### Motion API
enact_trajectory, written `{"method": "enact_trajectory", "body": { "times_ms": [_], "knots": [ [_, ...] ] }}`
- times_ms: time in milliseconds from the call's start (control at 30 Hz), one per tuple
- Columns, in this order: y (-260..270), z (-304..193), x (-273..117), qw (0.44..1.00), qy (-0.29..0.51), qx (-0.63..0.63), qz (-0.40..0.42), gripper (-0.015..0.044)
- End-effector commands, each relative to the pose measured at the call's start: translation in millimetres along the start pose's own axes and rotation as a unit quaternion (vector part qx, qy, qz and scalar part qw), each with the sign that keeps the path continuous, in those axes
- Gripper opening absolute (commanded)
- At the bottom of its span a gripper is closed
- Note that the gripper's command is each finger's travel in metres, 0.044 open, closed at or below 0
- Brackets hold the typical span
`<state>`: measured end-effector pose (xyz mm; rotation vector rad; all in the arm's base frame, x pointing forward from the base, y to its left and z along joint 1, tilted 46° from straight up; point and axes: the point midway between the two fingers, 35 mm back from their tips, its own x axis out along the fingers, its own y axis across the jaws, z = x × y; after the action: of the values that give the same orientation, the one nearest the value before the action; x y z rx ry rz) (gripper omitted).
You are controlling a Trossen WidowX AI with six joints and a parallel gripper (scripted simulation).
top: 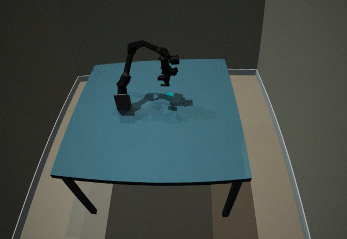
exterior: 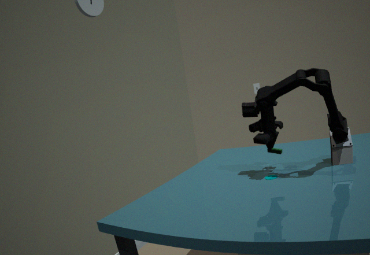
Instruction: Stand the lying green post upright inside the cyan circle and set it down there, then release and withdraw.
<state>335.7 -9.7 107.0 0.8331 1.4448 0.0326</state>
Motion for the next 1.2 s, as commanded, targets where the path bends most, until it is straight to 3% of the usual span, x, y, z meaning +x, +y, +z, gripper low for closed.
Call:
{"method": "enact_trajectory", "body": {
  "times_ms": [0,1167],
  "knots": [
    [-0.4,-1.0,2.2,1.0,-0.008,-0.002,-0.009,0.0023],
    [-3.9,1.4,17.4,0.992,-0.099,-0.018,-0.074,0.0023]
  ]
}}
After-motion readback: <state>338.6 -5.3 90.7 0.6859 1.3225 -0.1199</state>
